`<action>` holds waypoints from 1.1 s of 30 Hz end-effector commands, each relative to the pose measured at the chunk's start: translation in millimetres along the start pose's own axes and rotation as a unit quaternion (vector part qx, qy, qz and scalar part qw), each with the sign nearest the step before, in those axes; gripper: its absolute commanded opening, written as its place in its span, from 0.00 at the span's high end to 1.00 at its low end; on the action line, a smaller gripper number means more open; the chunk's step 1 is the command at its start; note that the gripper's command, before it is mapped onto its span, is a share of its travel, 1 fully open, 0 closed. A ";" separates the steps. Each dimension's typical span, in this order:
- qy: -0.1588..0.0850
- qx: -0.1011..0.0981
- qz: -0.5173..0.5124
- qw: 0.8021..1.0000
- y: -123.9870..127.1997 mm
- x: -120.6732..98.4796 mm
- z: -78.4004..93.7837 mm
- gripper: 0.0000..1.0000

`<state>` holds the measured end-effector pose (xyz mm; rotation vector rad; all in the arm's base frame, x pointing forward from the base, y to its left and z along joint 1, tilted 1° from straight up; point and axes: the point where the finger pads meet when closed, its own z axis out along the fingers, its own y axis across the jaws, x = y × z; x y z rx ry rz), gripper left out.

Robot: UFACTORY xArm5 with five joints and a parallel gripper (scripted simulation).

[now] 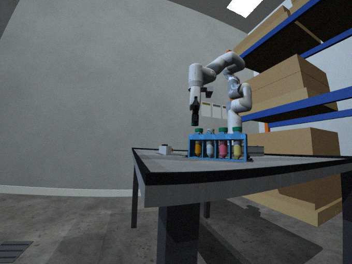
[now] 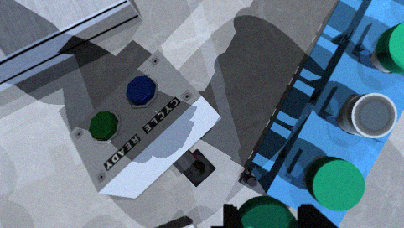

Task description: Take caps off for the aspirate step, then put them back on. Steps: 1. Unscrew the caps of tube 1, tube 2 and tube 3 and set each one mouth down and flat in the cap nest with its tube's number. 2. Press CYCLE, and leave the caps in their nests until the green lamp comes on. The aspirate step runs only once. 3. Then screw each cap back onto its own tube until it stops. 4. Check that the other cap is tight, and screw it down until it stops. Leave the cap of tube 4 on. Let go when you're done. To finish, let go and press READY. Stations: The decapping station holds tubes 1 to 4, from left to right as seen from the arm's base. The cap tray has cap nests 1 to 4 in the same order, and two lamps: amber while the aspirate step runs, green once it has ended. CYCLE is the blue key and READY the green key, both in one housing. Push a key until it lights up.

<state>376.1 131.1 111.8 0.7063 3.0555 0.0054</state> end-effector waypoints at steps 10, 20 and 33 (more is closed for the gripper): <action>0.004 -0.007 0.001 1.000 64.9 49.6 -2.4 1.00; 0.004 -0.007 0.001 1.000 79.1 61.0 -2.7 1.00; 0.004 -0.007 0.001 1.000 79.4 61.3 22.2 1.00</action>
